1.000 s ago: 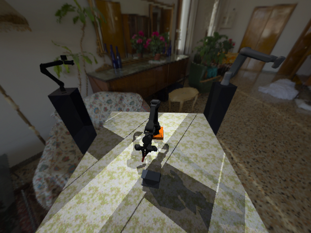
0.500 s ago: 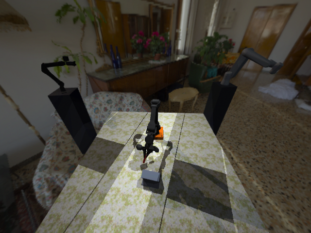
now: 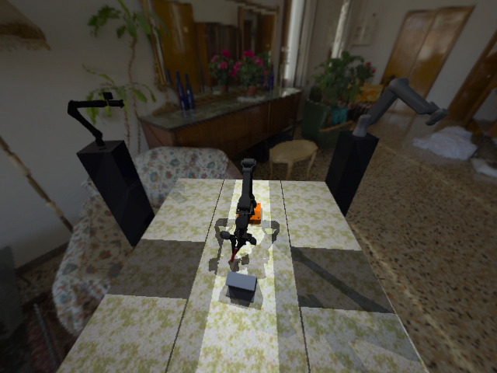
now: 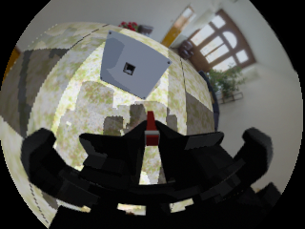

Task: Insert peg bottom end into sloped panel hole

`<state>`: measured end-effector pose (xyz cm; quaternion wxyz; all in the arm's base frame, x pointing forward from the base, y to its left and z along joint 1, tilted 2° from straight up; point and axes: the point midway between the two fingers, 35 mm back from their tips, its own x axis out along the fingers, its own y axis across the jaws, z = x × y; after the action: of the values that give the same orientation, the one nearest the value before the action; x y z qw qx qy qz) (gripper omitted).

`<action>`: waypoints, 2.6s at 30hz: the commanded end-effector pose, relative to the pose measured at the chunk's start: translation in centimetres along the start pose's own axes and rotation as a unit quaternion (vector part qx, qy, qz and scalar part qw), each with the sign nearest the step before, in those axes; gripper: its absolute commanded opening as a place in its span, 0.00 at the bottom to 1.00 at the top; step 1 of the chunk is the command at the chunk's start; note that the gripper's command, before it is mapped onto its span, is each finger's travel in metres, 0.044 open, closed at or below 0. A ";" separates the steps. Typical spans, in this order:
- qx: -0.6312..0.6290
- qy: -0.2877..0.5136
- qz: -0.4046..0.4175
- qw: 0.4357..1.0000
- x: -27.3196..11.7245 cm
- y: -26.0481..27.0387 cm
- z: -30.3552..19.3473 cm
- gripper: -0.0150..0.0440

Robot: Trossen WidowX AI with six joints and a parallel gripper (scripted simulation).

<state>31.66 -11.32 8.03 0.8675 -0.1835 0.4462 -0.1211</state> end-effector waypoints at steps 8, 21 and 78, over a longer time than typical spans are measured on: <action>0.030 -0.033 -0.011 0.999 -0.3 0.8 0.5 0.25; 0.062 -0.068 -0.017 0.996 -0.6 1.8 0.8 0.25; 0.205 -0.211 -0.004 0.956 -3.3 5.4 1.4 0.25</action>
<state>31.10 -4.99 8.81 0.9593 -0.0307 0.2236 -0.1700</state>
